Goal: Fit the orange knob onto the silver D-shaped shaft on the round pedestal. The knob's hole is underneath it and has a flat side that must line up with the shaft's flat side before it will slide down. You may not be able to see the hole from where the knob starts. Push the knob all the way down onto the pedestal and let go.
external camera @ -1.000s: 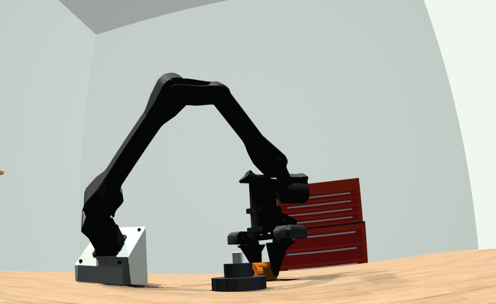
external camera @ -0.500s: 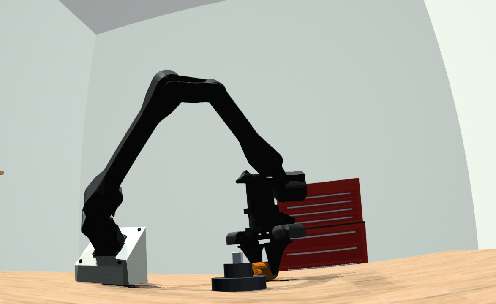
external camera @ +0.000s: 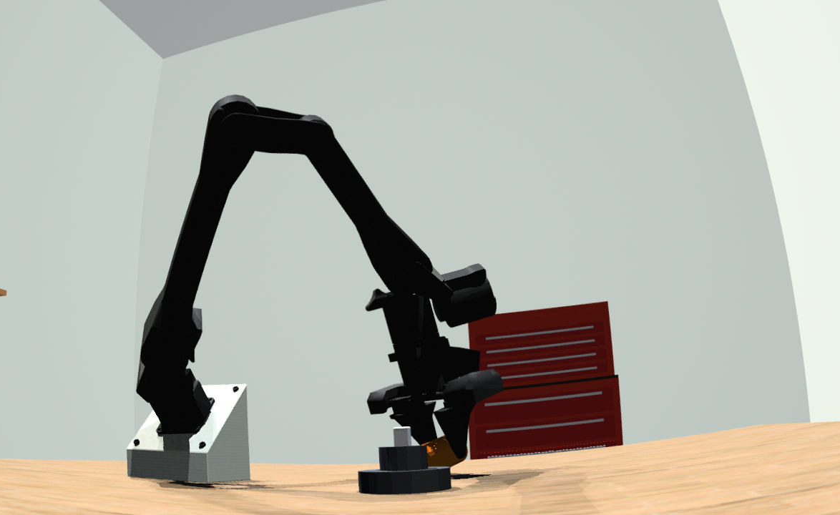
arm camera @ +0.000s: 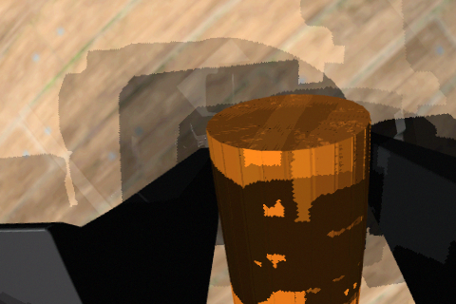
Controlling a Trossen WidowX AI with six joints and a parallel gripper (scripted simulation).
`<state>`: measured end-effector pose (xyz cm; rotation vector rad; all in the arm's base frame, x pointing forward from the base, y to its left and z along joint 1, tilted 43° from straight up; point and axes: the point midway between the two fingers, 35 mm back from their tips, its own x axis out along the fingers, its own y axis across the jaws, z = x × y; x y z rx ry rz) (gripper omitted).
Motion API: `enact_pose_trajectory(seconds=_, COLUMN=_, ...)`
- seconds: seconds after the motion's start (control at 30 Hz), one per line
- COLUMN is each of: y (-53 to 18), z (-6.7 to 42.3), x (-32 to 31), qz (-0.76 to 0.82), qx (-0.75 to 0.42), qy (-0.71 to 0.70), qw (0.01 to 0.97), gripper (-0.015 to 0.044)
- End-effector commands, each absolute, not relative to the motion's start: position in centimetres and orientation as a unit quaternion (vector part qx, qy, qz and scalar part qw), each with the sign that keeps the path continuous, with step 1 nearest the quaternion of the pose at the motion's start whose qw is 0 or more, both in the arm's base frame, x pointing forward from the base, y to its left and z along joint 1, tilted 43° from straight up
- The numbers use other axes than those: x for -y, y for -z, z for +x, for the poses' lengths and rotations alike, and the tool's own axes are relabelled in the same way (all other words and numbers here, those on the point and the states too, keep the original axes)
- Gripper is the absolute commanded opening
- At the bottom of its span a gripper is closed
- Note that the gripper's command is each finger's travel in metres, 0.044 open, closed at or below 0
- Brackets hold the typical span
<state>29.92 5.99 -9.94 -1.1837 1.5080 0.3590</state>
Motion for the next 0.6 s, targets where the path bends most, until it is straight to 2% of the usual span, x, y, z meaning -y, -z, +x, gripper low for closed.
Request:
enact_pose_trajectory(seconds=0.0, y=9.5, z=29.7, x=-5.9, qz=-0.497, qx=-0.622, qy=-0.171, qw=0.580, gripper=0.0180)
enact_pose_trajectory(seconds=0.57, y=8.2, z=28.7, x=-5.2, qz=-0.467, qx=-0.532, qy=-0.243, qw=0.663, gripper=0.0180)
